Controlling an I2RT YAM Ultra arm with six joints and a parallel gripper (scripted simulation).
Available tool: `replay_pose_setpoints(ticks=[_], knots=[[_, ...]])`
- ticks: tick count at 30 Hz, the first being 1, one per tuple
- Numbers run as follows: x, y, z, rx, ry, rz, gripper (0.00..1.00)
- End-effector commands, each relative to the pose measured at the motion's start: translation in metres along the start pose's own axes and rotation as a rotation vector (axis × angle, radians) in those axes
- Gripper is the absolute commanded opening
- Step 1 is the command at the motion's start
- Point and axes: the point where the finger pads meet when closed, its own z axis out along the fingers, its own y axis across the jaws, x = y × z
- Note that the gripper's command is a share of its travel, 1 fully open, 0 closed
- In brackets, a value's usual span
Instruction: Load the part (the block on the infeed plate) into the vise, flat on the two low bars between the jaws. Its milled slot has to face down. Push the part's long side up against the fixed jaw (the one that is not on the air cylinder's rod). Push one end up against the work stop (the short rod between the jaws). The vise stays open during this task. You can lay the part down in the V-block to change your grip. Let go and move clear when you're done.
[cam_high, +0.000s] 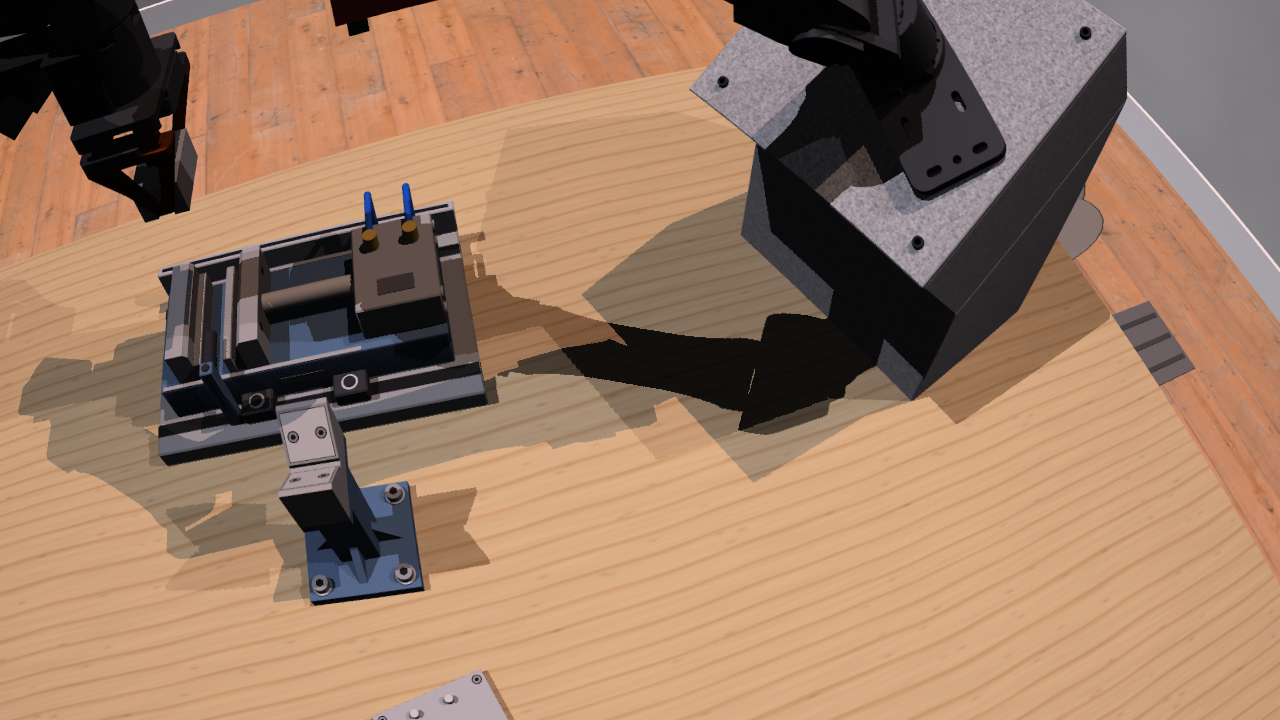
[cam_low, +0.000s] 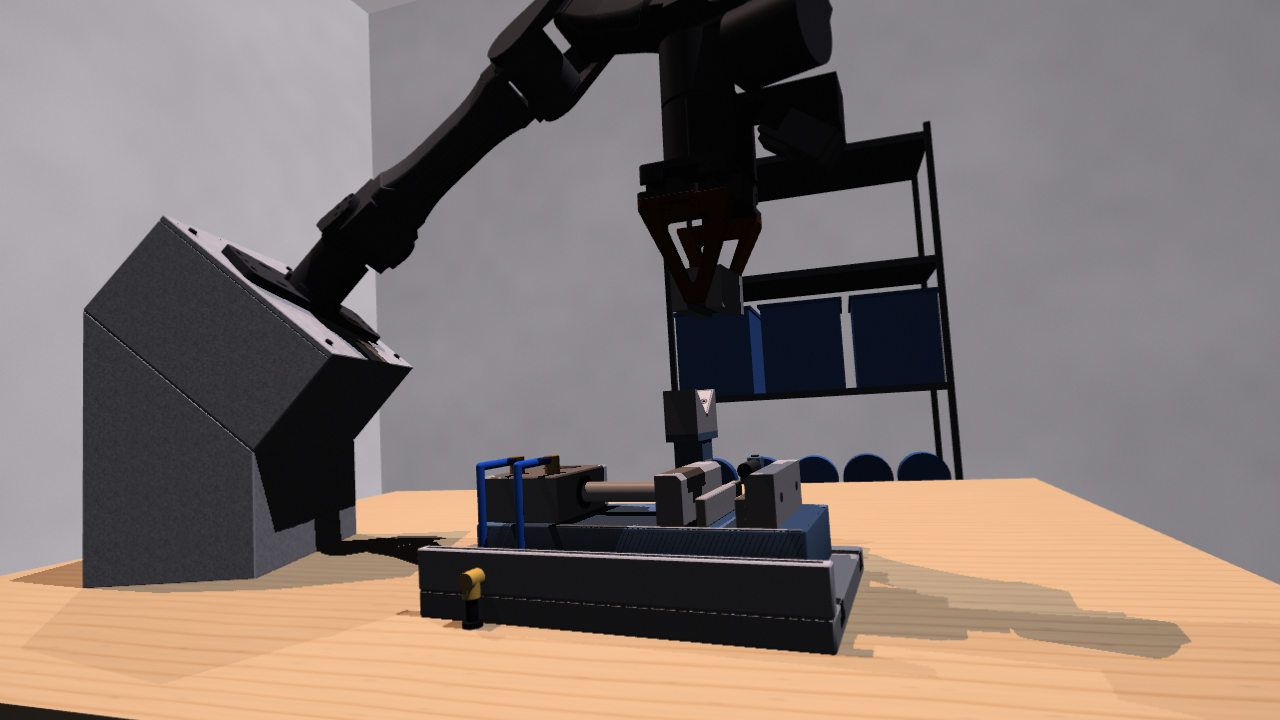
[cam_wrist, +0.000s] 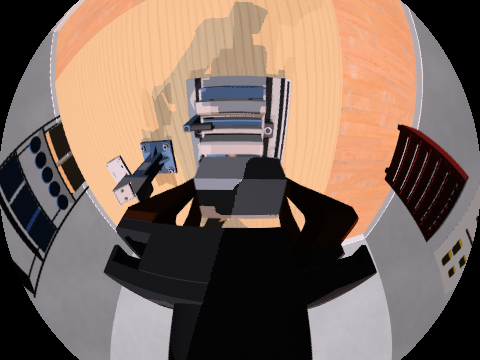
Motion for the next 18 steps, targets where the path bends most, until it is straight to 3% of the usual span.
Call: replay_pose_setpoints(ticks=[1, 8, 13, 18], knots=[[-0.017, -0.007, -0.02, 0.033, -0.07, -0.007, 0.0], [-0.012, -0.011, -0.009, 0.034, -0.052, 0.002, 0.0], [-0.006, -0.008, 0.011, 0.016, -0.022, 0.007, 0.0], [-0.013, -0.011, 0.005, 0.033, -0.05, 0.003, 0.0]])
